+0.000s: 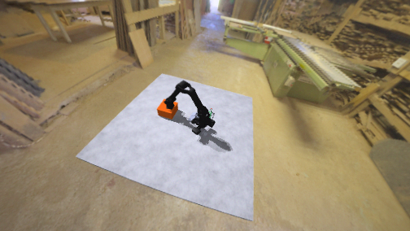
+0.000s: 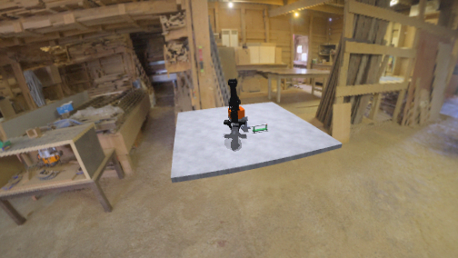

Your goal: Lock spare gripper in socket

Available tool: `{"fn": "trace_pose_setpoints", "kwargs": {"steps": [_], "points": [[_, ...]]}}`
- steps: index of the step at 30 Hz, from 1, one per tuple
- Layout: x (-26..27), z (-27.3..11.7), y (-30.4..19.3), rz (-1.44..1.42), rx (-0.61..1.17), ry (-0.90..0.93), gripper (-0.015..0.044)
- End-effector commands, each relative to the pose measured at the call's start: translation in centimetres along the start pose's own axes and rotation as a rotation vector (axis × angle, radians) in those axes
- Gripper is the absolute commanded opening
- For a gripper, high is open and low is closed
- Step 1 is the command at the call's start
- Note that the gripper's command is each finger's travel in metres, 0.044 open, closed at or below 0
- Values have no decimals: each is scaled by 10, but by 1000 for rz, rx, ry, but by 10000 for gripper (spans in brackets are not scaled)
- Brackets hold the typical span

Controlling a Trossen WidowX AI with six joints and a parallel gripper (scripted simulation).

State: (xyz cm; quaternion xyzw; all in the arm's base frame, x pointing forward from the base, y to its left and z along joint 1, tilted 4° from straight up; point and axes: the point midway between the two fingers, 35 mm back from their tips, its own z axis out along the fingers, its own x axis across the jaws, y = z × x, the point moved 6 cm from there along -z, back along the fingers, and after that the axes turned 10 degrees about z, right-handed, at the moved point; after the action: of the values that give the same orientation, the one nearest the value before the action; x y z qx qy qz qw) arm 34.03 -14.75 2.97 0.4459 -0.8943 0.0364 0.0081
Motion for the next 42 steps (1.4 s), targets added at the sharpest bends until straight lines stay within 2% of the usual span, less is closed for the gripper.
{"fn": "trace_pose_setpoints", "kwargs": {"steps": [1,16,42], "points": [[0,-1,0,0,1,0,53],[0,-1,0,0,1,0,440],[3,-47,13,-12,-67,17,440]]}}
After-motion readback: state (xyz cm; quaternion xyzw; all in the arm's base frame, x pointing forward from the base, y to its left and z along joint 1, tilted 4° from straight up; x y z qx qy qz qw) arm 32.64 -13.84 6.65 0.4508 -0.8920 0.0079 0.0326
